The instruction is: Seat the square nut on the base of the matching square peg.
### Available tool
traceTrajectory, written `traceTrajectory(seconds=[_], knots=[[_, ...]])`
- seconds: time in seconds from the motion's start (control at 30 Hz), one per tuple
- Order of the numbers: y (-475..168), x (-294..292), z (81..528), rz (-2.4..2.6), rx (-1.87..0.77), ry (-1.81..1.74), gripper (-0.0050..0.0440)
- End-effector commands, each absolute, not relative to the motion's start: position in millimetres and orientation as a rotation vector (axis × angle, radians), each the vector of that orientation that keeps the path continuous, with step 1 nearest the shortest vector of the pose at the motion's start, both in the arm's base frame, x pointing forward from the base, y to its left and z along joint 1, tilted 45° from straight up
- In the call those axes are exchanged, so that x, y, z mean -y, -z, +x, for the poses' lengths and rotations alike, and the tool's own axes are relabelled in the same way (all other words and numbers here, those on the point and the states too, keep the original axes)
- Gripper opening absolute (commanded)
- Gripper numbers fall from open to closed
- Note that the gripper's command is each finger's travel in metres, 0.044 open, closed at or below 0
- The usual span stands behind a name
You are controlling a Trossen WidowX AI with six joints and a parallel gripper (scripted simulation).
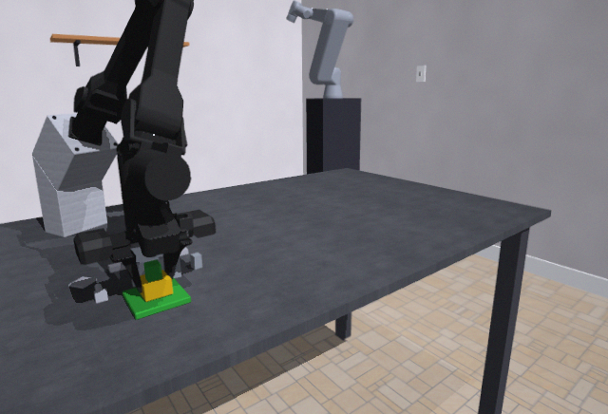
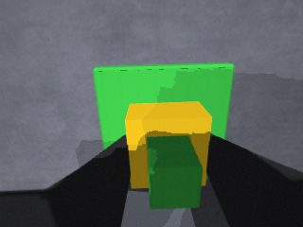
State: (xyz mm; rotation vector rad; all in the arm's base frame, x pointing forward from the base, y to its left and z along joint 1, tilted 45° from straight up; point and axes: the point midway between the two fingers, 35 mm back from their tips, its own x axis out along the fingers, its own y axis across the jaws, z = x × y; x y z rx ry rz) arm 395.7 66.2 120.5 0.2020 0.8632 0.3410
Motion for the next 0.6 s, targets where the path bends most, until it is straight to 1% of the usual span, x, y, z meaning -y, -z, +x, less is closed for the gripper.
traceTrajectory(seconds=[0.0,0.33,0.57], knots=[[-129.9,-65.9,396.5,0.199,-0.838,-0.343,0.0024],[-129.9,-65.9,396.5,0.199,-0.838,-0.343,0.026],[-129.9,-65.9,396.5,0.199,-0.838,-0.343,0.026]])
